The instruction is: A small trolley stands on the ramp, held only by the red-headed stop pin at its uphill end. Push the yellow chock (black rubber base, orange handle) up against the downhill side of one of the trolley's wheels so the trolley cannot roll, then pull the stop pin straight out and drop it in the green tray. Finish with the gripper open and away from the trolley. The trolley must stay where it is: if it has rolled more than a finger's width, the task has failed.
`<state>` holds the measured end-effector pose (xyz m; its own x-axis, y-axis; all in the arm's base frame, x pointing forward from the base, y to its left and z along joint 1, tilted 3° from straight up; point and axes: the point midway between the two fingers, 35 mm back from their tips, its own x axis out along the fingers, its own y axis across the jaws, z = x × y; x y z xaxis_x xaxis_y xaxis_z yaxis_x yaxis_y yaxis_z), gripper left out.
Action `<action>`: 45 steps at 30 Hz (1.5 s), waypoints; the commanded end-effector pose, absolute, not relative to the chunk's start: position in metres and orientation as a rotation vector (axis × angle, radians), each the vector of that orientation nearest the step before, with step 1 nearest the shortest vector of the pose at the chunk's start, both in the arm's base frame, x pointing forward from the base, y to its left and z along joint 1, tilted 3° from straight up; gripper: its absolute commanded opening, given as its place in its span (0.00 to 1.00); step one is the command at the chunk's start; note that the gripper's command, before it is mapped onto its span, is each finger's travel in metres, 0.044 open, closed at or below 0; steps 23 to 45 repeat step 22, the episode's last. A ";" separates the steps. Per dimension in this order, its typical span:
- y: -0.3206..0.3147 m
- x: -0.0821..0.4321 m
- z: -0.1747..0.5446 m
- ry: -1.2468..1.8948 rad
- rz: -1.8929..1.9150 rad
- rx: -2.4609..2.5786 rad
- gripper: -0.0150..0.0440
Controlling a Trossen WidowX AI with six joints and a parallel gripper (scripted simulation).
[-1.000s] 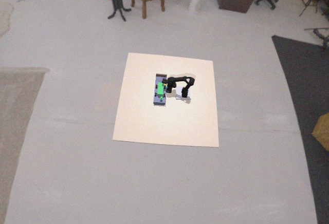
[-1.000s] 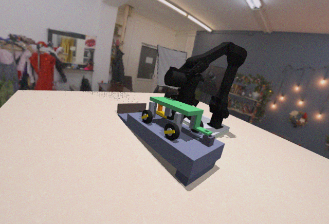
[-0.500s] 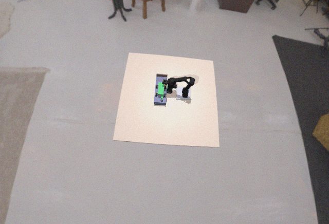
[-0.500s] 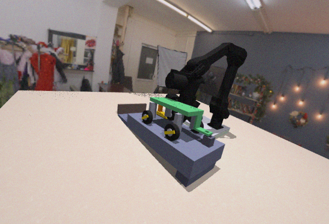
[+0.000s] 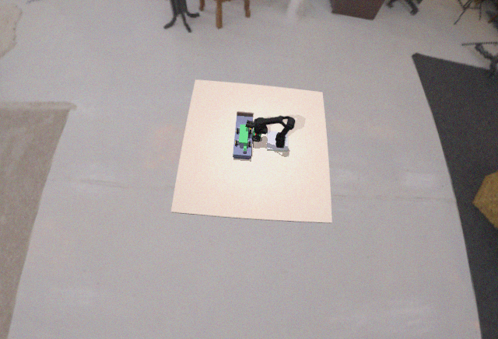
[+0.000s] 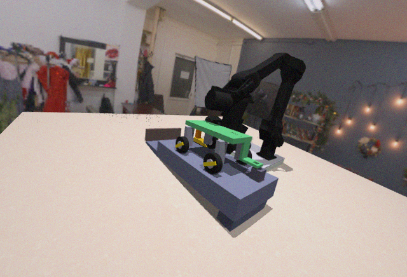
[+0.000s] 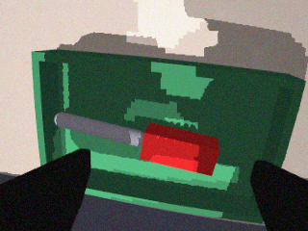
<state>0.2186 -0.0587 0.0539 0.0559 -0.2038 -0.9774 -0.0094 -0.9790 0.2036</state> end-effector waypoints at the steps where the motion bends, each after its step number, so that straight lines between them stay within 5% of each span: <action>1: -0.058 0.219 0.065 -0.228 -2.050 2.176 0.83; 4: -0.057 0.215 0.076 -0.230 -2.052 2.174 0.83; 8: -0.057 0.214 0.087 -0.231 -2.052 2.173 1.00; 45: -0.055 0.211 0.129 -0.231 -2.052 2.173 1.00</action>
